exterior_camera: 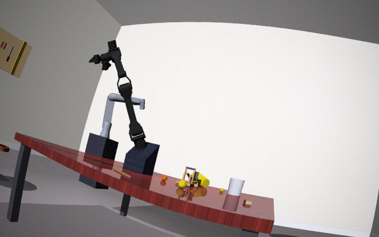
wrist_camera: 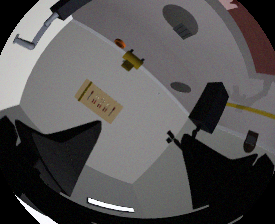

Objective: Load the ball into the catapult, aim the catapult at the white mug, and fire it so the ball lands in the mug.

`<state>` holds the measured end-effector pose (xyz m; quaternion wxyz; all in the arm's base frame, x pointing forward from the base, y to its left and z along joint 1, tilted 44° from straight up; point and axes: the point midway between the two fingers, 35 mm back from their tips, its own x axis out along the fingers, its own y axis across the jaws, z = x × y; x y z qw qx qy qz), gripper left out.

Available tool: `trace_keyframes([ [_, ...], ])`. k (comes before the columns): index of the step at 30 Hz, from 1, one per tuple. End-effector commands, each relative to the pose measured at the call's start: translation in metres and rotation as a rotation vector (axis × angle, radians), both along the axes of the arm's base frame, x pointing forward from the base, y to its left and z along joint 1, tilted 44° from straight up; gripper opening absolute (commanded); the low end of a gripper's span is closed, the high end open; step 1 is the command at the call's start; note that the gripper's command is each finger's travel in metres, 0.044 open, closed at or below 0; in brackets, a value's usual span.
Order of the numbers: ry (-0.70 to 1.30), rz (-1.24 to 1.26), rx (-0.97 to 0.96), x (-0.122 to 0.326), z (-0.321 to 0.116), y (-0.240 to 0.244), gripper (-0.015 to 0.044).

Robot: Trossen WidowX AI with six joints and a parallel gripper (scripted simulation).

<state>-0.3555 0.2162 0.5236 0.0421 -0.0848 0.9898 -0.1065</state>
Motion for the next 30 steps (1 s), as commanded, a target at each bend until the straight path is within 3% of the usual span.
trace_keyframes([
  [1,-0.001,-0.004,-0.001,0.000,0.000,0.001,0.0426],
  [10,-0.041,-0.171,-0.098,0.019,-0.012,0.039,0.0440],
  [30,-0.119,-0.557,-0.642,0.074,-0.070,0.143,0.0440],
])
